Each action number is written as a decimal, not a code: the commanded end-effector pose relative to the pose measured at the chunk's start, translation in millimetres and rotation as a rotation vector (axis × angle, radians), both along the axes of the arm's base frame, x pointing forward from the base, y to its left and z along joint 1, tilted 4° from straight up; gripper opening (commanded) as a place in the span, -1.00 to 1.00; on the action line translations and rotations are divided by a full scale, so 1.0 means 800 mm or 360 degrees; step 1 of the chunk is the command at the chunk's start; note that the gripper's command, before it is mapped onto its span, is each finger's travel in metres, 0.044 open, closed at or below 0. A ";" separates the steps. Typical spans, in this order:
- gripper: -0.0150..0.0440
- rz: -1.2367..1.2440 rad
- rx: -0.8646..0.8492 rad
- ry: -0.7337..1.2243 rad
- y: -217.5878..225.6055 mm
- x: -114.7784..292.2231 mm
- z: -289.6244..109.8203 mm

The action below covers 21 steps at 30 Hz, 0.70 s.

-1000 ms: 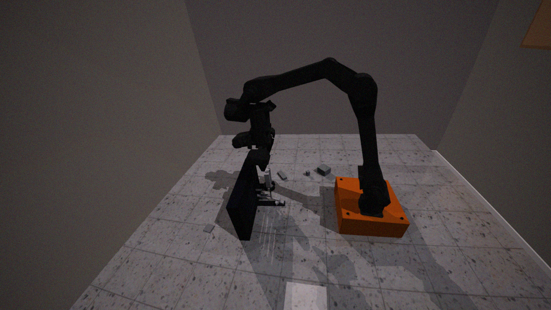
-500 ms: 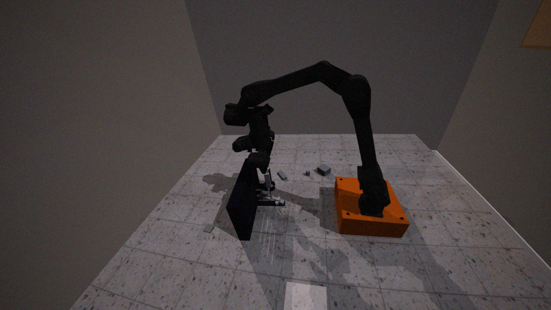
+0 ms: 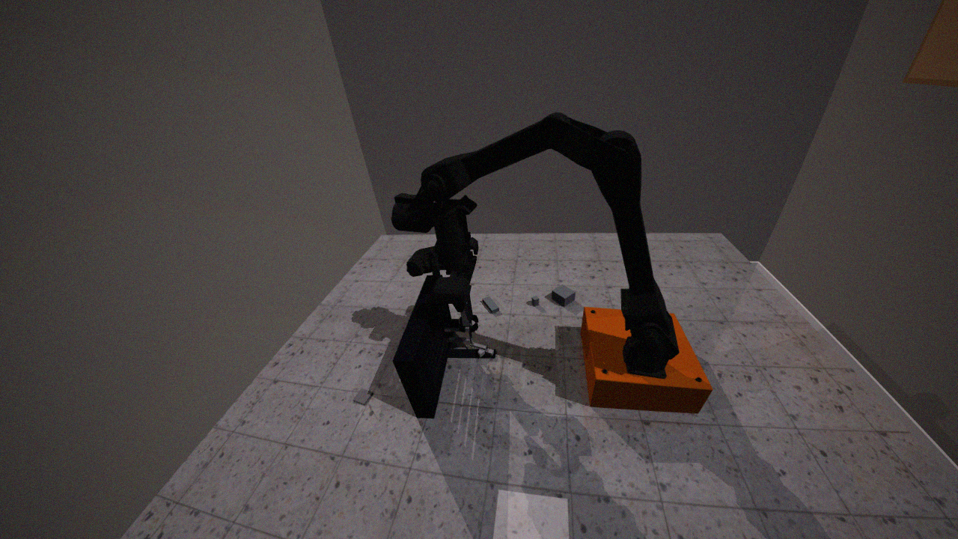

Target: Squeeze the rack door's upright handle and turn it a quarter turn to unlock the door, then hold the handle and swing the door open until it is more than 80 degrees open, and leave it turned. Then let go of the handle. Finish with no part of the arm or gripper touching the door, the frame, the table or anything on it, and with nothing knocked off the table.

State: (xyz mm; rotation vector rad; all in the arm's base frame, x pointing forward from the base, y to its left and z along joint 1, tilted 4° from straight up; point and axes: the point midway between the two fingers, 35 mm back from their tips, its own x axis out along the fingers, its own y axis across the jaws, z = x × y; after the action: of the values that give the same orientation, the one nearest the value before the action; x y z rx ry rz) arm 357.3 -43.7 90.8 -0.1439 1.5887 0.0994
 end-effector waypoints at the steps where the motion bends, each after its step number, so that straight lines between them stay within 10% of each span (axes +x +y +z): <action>1: 0.50 0.0007 -0.0007 0.0018 -0.001 -0.003 -0.011; 21: 0.32 0.0007 -0.0007 0.0018 -0.002 -0.007 -0.045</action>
State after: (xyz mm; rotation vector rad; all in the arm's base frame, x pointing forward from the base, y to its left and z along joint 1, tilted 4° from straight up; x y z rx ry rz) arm 354.0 -44.5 58.7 -0.1437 1.5924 0.0998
